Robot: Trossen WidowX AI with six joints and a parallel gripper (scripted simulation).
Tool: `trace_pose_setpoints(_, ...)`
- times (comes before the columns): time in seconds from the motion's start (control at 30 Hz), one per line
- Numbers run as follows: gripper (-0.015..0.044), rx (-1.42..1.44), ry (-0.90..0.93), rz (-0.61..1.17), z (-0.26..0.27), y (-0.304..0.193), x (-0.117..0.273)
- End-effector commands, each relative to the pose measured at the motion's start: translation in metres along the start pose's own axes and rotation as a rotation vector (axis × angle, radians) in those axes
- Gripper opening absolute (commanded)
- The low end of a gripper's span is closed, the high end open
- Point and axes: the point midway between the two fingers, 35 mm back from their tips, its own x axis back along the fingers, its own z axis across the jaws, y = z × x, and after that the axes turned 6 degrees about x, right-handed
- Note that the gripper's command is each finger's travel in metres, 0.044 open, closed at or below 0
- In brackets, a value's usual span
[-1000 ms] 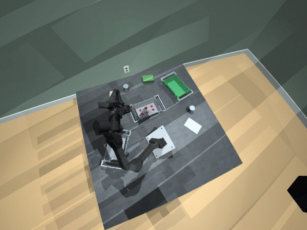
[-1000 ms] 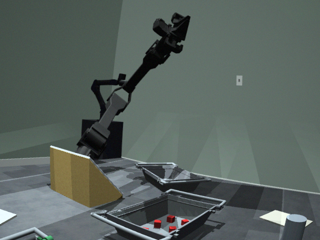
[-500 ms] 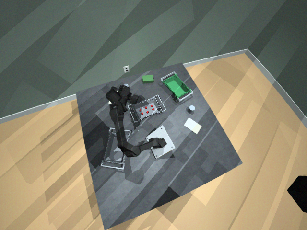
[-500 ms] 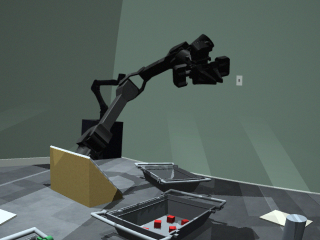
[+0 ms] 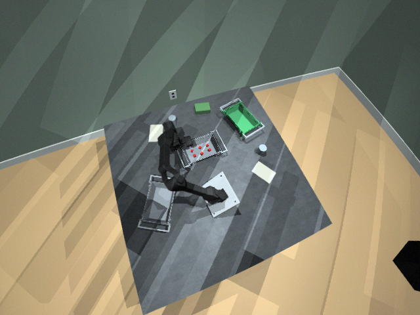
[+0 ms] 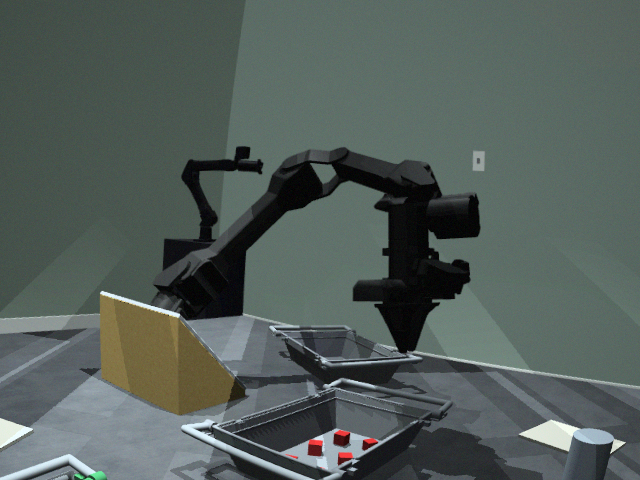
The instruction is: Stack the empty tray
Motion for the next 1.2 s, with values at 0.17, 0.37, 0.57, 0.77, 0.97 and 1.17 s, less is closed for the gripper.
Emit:
trace_pose_setpoints(0.17, 0.0088, 0.098, 0.078, 0.126, 0.008, -0.017, -0.03)
trace_pose_setpoints(0.37, 0.0088, 0.098, 0.078, 0.125, 0.009, -0.018, -0.046)
trace_pose_setpoints(0.57, 0.0088, 0.098, 0.08, 0.125, 0.011, -0.021, -0.073)
trace_pose_setpoints(0.77, 0.0088, 0.098, 0.081, 0.125, 0.013, -0.025, -0.089)
trace_pose_setpoints(0.97, 0.0088, 0.098, 0.08, 0.125, 0.007, -0.023, -0.08)
trace_pose_setpoints(1.17, 0.0088, 0.098, 0.079, 0.126, -0.009, -0.021, -0.062)
